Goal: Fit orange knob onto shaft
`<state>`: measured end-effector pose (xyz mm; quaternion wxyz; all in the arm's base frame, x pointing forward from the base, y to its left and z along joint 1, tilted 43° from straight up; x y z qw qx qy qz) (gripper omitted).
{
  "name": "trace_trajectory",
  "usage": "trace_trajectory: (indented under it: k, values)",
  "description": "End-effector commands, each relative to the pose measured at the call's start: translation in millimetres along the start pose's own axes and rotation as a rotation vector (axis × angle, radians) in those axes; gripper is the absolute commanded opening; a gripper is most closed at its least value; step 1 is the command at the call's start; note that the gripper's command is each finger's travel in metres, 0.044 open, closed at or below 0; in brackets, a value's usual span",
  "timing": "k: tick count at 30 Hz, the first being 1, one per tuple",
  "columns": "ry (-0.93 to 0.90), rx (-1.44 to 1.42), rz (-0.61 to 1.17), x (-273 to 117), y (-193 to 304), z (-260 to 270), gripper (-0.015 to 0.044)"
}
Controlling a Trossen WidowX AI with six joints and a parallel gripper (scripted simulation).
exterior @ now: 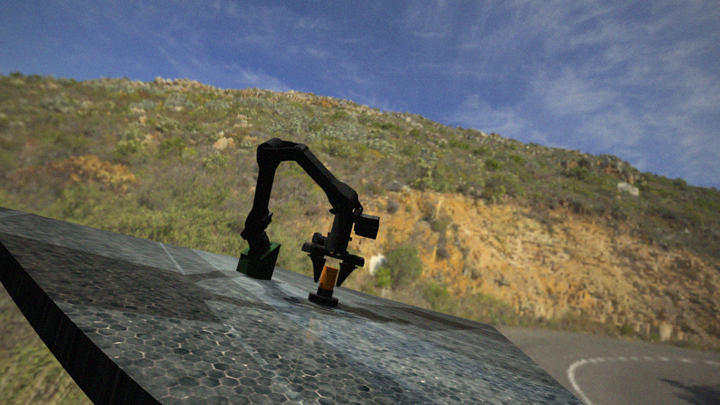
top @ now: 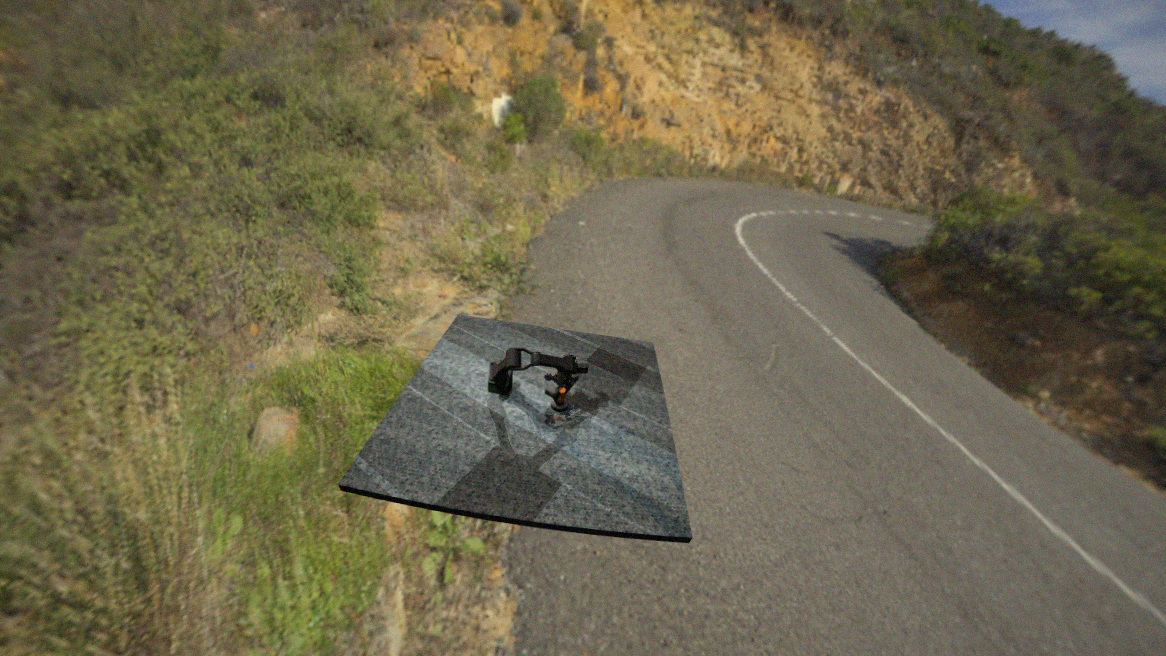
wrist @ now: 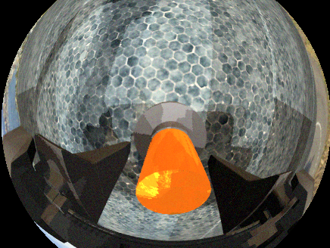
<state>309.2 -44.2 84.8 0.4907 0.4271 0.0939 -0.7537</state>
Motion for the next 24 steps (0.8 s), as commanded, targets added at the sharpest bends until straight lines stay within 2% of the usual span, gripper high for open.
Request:
trace_trajectory:
  k: [1,7,14,24]
  values:
    - [0.0,0.001,0.0,0,0,0,0.044]
    - [0.001,0.001,-0.001,-3,0,0,0.044]
    - [0.004,-0.001,-0.003,-93,0,-1,0.044]
    - [0.004,-0.001,-0.003,-96,2,-5,0.044]
Point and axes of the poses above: the point midway between the two fingers, 35 mm back from their tips, its own x axis out along the fingers, its own z axis across the jaws, y = z × x, the point moved 9 cm from there along -x, back along the fingers, and after that the axes turned 4 degrees about -x, right-handed, at the moved point
